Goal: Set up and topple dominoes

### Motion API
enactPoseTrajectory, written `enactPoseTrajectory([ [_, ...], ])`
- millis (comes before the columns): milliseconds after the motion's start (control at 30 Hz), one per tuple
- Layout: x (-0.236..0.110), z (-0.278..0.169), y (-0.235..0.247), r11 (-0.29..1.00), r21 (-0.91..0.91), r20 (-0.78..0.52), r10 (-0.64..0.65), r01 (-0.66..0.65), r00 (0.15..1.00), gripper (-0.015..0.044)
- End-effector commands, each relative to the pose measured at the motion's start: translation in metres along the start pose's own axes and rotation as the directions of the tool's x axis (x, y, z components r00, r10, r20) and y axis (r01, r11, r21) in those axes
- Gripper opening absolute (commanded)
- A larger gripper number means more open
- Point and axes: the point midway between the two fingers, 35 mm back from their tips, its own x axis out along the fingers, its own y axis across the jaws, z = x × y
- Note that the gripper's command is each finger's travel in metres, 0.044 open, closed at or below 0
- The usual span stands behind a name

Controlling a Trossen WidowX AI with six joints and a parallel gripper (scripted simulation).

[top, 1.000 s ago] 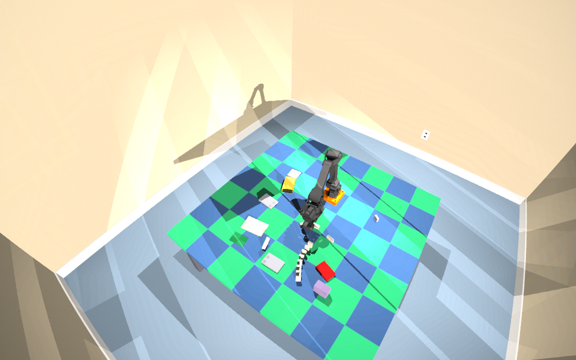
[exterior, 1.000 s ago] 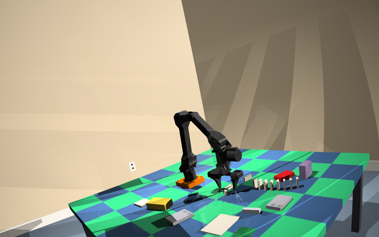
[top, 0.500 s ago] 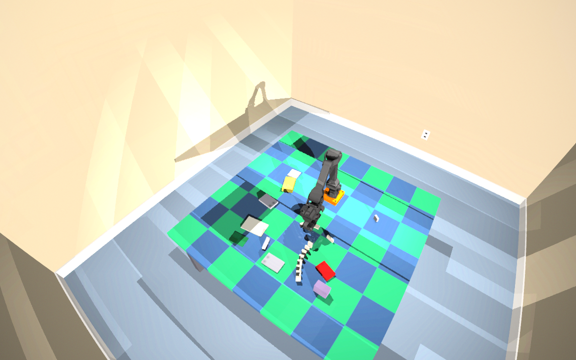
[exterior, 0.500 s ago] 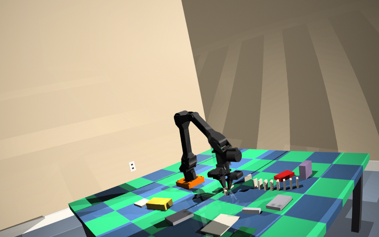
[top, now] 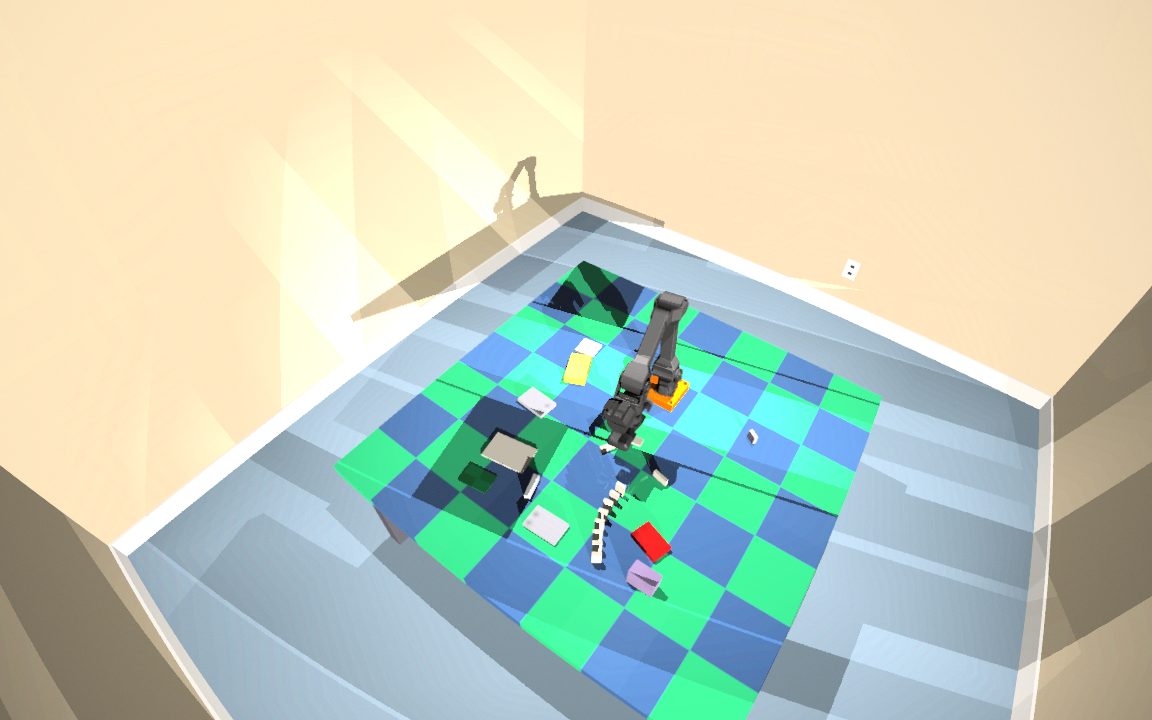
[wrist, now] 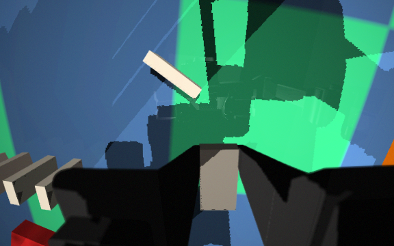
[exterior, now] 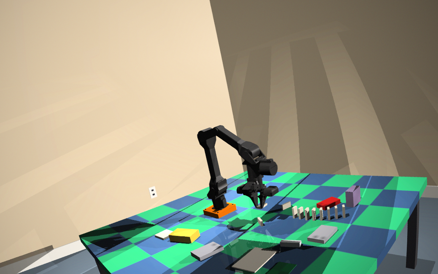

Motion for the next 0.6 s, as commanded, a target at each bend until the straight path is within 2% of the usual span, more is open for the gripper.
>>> enactPoseTrajectory([
  [0,-0.045,-0.001,0.001,1.000,0.006,-0.004,0.026,-0.026,1.000,0.0107],
  [200,-0.105,-0.003,-0.003,1.000,0.006,-0.004,0.025,-0.025,1.000,0.0107],
  [367,-0.109,0.003,0.003,1.000,0.010,-0.004,0.026,-0.026,1.000,0.0107],
  [567,-0.121,0.066,0.051,0.998,0.052,0.000,0.029,-0.029,1.000,0.0107],
])
